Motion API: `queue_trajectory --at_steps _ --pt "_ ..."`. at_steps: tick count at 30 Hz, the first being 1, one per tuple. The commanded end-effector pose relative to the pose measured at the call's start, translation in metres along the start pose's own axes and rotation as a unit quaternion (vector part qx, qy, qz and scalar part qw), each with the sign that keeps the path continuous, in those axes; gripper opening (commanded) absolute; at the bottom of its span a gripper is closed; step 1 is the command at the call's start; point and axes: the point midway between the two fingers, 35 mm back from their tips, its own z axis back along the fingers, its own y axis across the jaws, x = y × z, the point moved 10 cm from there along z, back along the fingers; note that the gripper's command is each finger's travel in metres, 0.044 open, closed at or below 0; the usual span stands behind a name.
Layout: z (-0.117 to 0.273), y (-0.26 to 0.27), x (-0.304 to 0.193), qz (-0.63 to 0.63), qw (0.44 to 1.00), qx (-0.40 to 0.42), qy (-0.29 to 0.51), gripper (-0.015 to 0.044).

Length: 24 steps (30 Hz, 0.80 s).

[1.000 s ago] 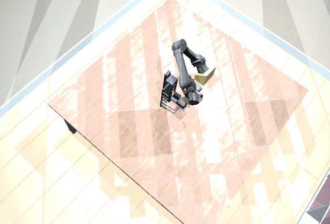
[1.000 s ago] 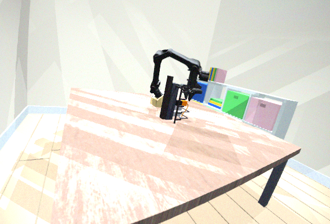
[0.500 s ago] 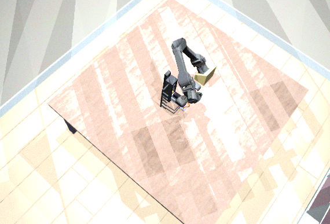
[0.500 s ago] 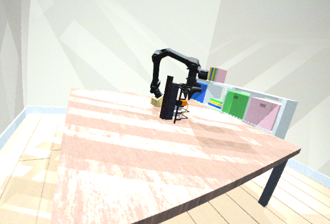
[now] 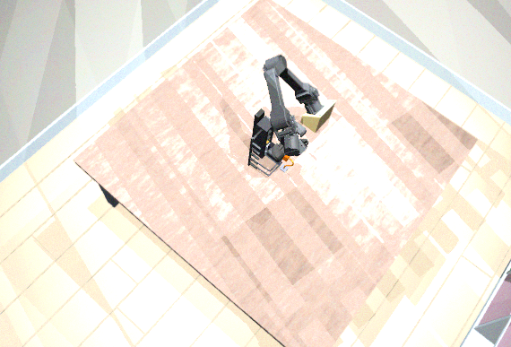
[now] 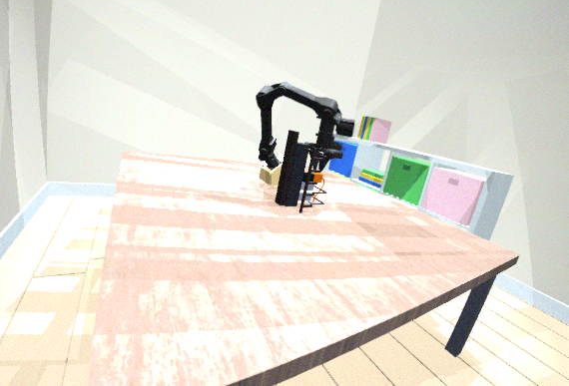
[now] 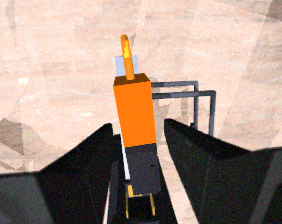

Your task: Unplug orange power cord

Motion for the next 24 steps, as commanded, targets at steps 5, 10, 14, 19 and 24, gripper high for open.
queue_trajectory --at_steps 5,10,14,19,24 --pt "-0.002 0.002 -0.008 0.004 1.0 0.002 0.004 0.016" --pt "-0.005 0.002 -0.008 0.004 1.0 0.002 0.004 0.016" --pt "-0.011 0.002 -0.008 0.004 1.0 0.002 0.004 0.016" --pt "-0.014 0.002 -0.008 0.004 1.0 0.002 0.004 0.016" --pt "-0.012 0.001 -0.008 0.0 1.0 0.001 0.001 0.0081"
